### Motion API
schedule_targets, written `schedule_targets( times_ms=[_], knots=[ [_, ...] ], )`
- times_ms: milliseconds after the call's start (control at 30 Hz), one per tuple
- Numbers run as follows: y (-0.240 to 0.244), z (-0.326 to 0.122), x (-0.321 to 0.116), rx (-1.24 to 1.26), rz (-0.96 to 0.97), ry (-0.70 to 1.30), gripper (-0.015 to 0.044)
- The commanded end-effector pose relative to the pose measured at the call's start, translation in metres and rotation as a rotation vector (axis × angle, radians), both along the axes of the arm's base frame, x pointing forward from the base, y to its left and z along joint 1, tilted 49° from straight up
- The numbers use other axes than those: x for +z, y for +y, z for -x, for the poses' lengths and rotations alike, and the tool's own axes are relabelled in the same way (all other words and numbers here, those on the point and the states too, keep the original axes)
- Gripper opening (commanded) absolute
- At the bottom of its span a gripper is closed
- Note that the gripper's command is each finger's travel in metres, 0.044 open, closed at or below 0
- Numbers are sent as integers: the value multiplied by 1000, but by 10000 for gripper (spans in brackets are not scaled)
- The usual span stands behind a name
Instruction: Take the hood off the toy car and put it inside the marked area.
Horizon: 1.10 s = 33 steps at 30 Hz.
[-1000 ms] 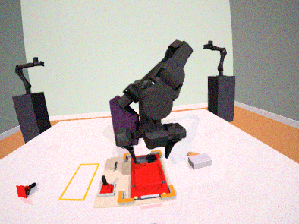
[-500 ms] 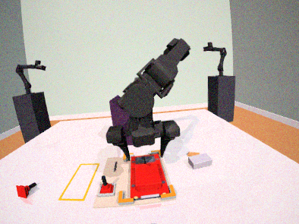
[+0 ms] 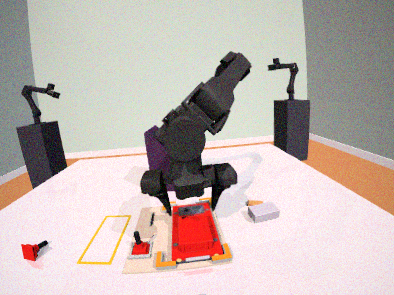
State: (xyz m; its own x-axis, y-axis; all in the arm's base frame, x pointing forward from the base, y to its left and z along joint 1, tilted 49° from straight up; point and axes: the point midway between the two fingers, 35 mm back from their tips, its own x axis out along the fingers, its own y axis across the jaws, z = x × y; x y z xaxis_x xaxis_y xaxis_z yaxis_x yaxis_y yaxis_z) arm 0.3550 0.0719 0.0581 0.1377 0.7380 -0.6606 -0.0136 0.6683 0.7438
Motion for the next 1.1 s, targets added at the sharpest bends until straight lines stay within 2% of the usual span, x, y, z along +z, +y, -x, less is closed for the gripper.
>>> schedule_targets(
  times_ms=[0, 1067],
  knots=[
    [3, -1, -2, -3, -4, 3, 440],
    [19, -4, -17, -3, -5, 2, 440]
  ],
)
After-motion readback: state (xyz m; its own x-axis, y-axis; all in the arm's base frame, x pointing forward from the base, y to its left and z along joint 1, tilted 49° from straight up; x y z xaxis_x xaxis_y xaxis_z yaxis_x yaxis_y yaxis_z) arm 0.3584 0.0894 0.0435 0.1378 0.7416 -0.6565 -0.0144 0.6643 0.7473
